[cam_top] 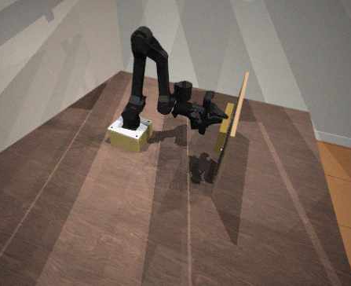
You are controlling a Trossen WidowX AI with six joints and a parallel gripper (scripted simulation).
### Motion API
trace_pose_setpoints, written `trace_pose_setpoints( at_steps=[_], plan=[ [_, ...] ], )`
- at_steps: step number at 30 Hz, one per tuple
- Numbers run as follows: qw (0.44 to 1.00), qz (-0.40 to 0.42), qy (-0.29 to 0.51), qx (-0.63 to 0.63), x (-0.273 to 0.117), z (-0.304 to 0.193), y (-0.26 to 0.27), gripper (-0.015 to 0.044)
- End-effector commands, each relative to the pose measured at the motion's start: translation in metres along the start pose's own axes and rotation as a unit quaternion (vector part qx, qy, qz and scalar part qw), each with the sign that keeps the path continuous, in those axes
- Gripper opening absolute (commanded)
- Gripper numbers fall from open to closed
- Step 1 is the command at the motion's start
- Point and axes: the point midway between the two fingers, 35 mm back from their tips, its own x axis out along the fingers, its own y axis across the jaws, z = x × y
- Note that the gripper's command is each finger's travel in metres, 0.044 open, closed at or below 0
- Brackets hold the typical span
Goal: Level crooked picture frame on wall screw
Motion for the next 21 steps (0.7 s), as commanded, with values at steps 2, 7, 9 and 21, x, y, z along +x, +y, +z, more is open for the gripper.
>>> trace_pose_setpoints(
  at_steps=[2, 7, 9, 21],
  plan=[
    [1.000, 0.007, 0.000, 0.003, 0.0001, -0.0001, 0.0056, 0.0000],
    [1.000, 0.007, 0.000, 0.003, 0.0001, -0.0001, 0.0071, 0.0000],
    [1.000, 0.007, 0.000, 0.003, 0.0001, -0.0001, 0.0075, 0.0000],
    [1.000, 0.007, 0.000, 0.003, 0.0001, -0.0001, 0.0091, 0.0000]
  ],
)
